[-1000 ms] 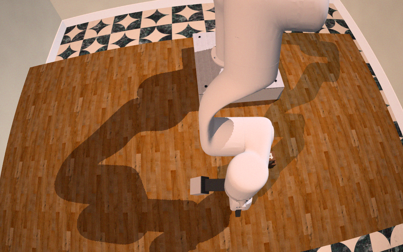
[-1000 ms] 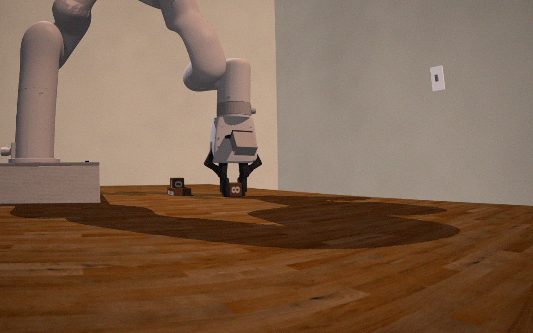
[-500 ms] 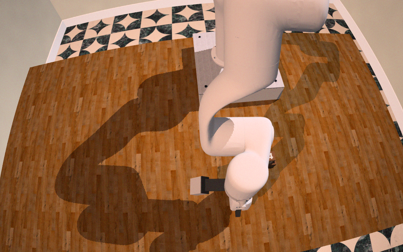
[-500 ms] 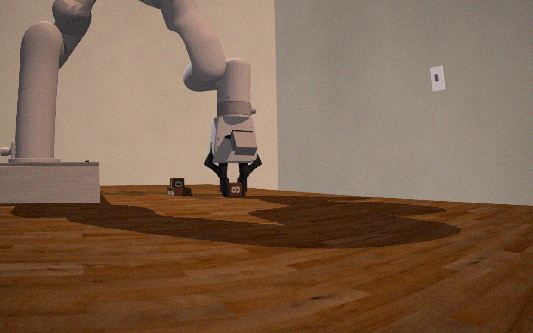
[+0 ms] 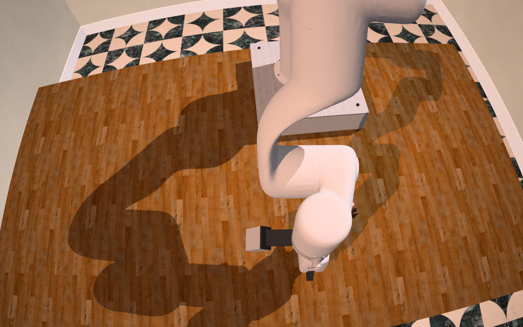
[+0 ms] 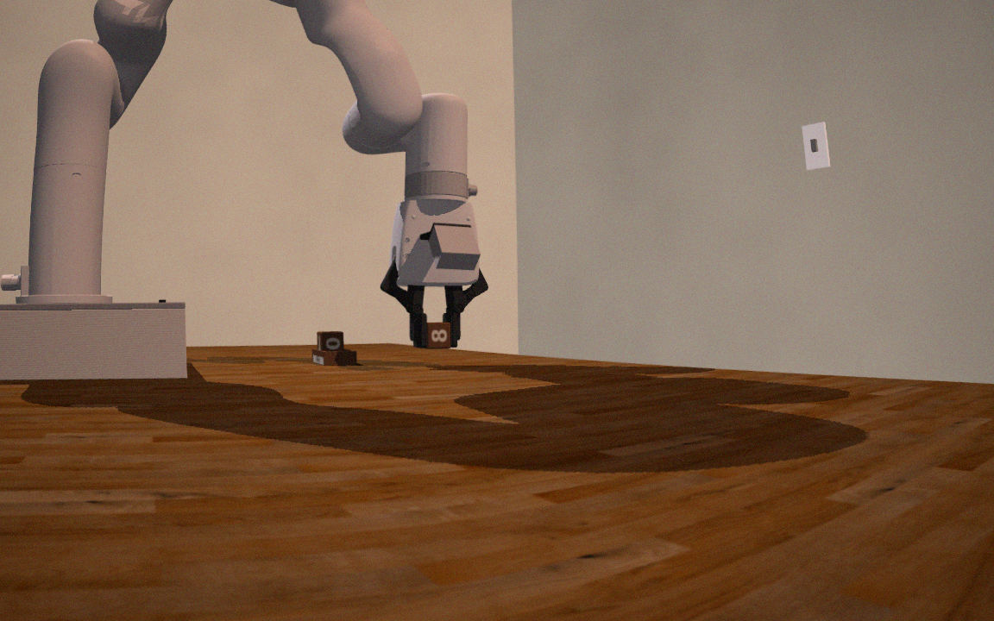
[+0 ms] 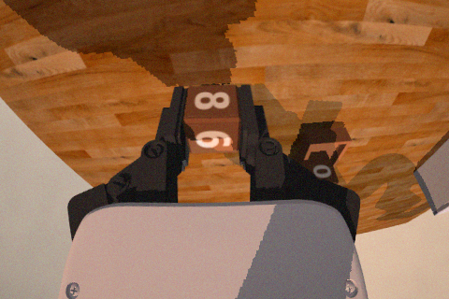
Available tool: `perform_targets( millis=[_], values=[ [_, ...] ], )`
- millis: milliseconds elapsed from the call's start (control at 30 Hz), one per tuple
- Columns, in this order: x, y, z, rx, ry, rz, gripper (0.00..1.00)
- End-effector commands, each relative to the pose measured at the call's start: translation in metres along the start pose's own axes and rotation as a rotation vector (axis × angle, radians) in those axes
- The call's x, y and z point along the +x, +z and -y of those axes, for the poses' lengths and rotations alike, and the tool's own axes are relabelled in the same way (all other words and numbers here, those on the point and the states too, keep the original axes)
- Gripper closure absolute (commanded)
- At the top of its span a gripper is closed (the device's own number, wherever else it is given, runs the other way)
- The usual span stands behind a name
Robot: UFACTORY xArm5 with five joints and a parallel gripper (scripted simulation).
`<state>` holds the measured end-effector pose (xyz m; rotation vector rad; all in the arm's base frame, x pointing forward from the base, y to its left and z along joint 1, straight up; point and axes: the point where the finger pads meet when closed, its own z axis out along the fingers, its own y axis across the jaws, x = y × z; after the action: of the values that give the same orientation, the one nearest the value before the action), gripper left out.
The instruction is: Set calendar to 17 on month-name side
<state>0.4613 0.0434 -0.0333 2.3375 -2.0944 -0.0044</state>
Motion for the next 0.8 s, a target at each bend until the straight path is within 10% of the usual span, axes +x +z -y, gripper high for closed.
perform_targets(
  millis=[0, 167, 767],
  values=[
    [0.0, -0.044, 0.001, 0.005, 0.0, 0.0, 0.73],
    [-0.001, -0.073, 0.001, 0.005, 0.0, 0.0, 0.73],
    [0.001, -0.08, 0.001, 0.005, 0.021, 0.0, 0.73]
  ],
)
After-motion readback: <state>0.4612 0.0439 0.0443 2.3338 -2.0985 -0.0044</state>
